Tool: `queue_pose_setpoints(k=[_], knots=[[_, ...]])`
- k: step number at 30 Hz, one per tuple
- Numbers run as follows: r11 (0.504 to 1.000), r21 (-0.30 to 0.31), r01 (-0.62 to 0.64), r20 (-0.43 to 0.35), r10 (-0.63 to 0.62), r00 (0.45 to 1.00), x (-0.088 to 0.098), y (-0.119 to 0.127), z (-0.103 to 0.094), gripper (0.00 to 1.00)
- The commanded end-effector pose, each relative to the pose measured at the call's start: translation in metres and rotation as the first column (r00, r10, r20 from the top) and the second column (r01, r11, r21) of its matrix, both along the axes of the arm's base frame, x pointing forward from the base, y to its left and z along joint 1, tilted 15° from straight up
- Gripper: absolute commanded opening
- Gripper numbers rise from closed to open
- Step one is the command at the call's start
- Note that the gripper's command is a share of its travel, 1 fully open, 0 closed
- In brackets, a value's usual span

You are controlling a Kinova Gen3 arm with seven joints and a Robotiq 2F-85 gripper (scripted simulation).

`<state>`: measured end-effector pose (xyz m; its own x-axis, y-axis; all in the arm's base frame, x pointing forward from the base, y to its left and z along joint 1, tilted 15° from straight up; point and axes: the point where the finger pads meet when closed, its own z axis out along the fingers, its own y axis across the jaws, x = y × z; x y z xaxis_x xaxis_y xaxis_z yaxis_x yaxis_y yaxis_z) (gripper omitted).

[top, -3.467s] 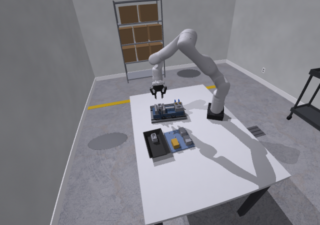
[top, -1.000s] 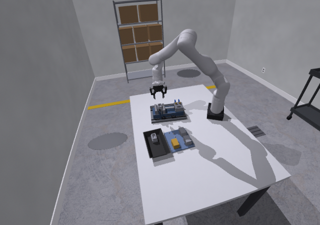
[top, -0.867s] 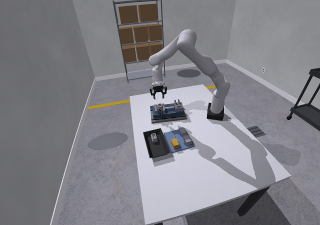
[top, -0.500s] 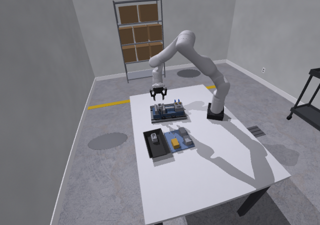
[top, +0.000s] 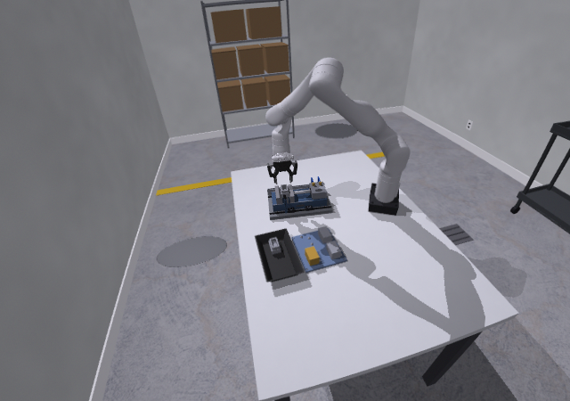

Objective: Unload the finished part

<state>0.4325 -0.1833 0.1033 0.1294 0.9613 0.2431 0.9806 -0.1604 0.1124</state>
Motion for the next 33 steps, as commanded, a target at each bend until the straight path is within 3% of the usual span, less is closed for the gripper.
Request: queue_pose_setpoints(k=[1, 9, 33], knots=[[1.0, 0.001, 0.001, -0.005, -0.001, 1.0, -0.001, 0.001, -0.006, 0.67], [1.0, 0.001, 0.001, -0.005, -0.001, 1.0, 0.0, 0.003, -0.015, 0.67], [1.0, 0.001, 0.001, -0.005, -0.001, 1.0, 0.001, 0.004, -0.019, 0.67]])
